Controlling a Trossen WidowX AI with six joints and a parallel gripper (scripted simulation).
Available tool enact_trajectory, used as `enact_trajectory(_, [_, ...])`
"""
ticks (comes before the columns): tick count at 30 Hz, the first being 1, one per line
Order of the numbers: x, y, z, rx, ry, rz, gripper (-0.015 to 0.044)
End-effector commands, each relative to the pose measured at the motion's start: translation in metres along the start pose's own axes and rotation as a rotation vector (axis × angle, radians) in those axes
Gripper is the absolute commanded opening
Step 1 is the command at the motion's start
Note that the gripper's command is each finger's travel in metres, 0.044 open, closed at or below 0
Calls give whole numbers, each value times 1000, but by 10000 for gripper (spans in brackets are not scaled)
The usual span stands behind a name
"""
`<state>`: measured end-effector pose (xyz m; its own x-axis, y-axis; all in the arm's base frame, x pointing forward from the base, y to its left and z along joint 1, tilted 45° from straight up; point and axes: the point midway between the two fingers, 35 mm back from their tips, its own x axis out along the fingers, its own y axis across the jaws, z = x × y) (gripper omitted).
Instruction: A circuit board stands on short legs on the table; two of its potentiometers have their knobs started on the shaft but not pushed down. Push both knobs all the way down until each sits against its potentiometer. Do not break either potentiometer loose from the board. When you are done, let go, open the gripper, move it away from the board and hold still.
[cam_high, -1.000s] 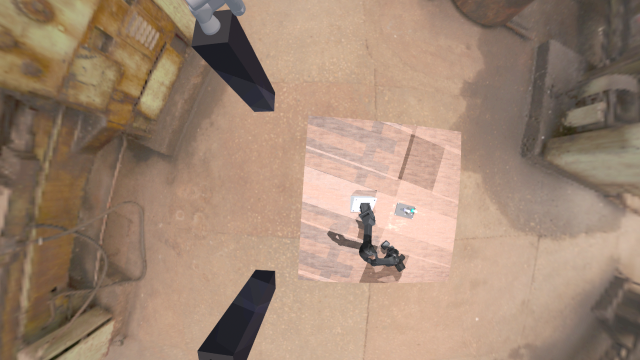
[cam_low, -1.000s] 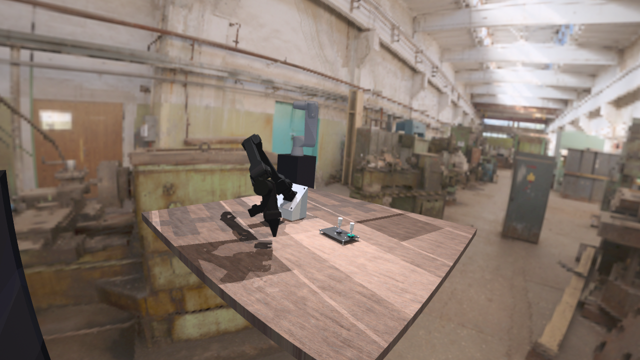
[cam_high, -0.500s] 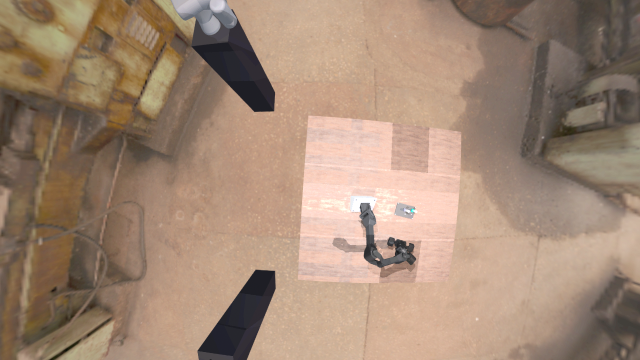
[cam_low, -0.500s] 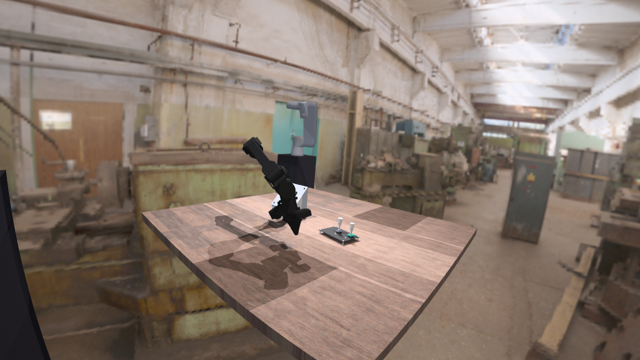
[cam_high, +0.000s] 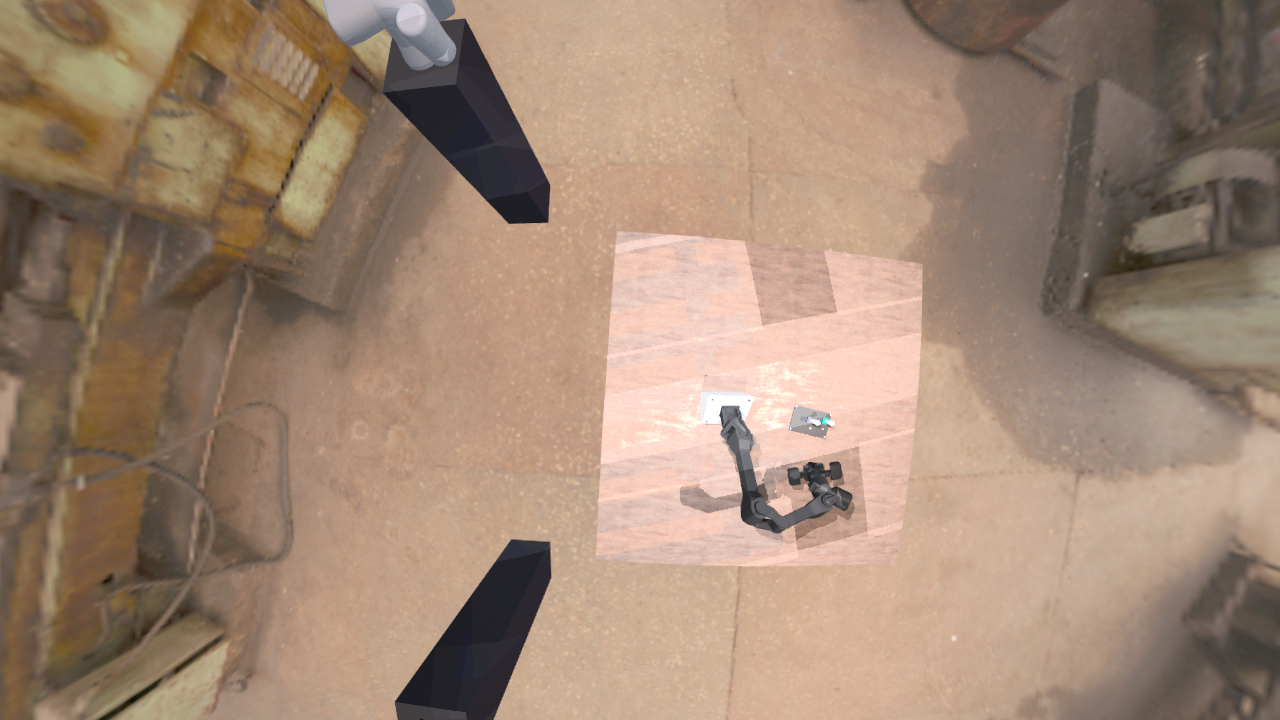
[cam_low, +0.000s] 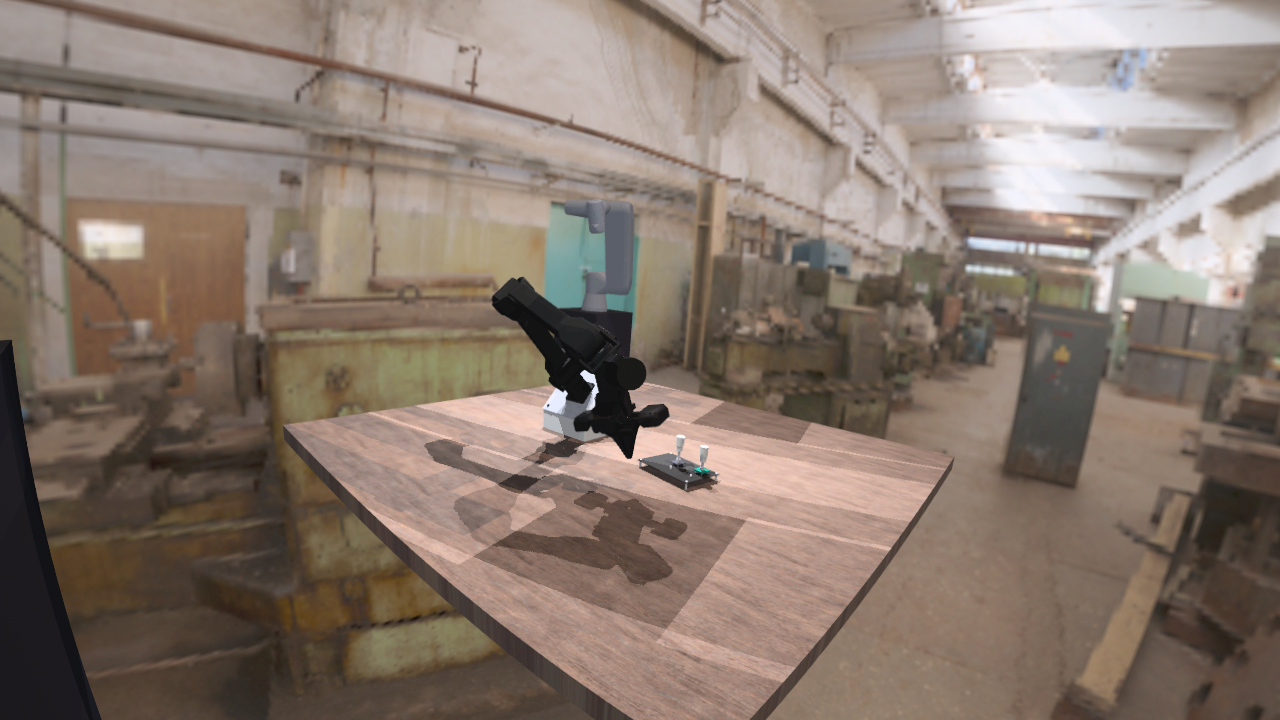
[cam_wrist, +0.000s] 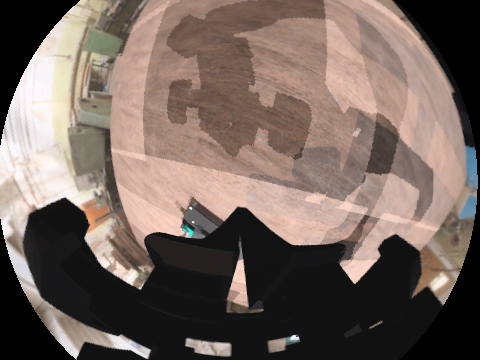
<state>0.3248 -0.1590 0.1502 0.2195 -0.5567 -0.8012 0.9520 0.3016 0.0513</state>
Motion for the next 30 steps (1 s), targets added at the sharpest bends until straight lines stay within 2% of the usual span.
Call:
enact_trajectory(1, [2, 12, -19, -143, 23, -37, 0])
enact_trajectory(30, [-16, 63, -137, -1048, 66, -239, 0])
